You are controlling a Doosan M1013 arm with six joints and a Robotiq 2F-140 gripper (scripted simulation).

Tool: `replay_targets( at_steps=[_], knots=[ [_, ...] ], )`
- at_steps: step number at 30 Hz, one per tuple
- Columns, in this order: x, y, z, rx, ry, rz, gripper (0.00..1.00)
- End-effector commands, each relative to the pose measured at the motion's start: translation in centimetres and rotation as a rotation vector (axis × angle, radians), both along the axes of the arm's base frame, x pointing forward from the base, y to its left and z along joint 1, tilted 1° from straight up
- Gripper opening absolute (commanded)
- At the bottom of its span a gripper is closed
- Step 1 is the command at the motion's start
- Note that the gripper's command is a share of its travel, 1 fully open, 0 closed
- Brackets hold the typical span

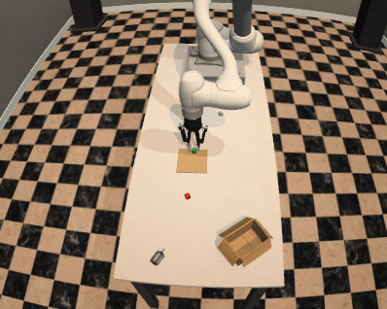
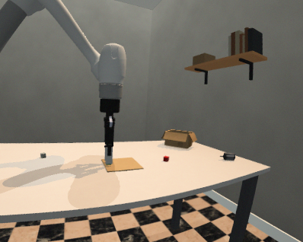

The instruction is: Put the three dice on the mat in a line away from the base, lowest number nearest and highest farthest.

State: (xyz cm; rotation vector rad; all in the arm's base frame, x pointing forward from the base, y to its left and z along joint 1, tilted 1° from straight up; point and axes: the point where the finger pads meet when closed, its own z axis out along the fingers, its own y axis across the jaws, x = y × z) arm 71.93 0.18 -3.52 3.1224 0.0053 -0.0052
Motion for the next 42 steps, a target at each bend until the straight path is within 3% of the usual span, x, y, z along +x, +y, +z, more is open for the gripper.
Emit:
replay_targets(
  at_steps=[1, 9, 11, 17, 24, 25, 42],
  knots=[
    [0.1, 0.0, 0.8, 0.0, -0.002, 0.0, 0.29],
    [0.1, 0.1, 4.9, 0.0, -0.002, 0.0, 0.29],
    [0.1, 0.1, 4.9, 0.0, -0.002, 0.0, 0.29],
    [0.1, 0.2, 7.6, 0.0, -0.002, 0.0, 0.29],
    [0.1, 0.2, 8.5, 0.0, -0.002, 0.0, 0.29],
    [0.1, 0.2, 8.5, 0.0, -0.002, 0.0, 1.0],
    [0.1, 0.2, 8.5, 0.0, -0.002, 0.0, 1.0]
  ],
)
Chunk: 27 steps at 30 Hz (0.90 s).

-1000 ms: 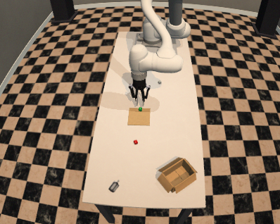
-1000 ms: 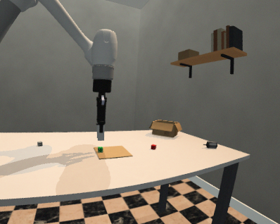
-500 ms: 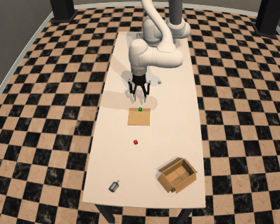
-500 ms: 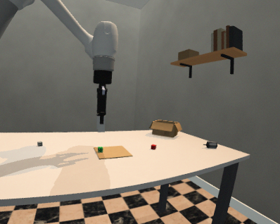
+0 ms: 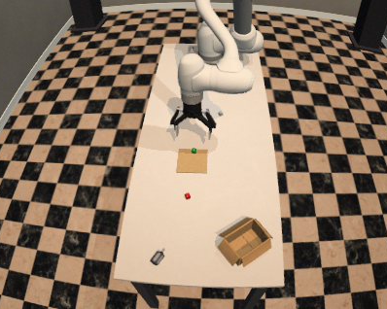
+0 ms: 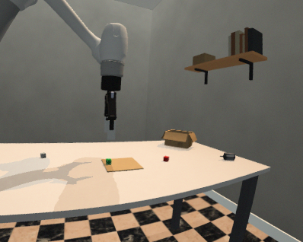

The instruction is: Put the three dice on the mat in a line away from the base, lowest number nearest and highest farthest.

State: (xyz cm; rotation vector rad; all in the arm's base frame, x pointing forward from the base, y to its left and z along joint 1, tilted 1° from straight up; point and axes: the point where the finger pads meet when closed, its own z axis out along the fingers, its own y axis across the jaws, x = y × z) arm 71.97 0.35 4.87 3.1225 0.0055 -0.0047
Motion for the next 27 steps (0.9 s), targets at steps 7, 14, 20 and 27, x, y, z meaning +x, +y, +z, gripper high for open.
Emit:
replay_targets(
  at_steps=[7, 14, 20, 27],
  knots=[
    [2.1, 0.0, 0.1, 0.0, -0.001, 0.045, 1.0],
    [13.7, 0.4, -0.1, 0.001, 0.005, 0.322, 1.0],
    [19.9, 0.7, -0.8, 0.001, 0.008, 0.486, 1.0],
    [25.3, 1.1, -1.7, 0.002, 0.011, 0.645, 0.29]
  ],
)
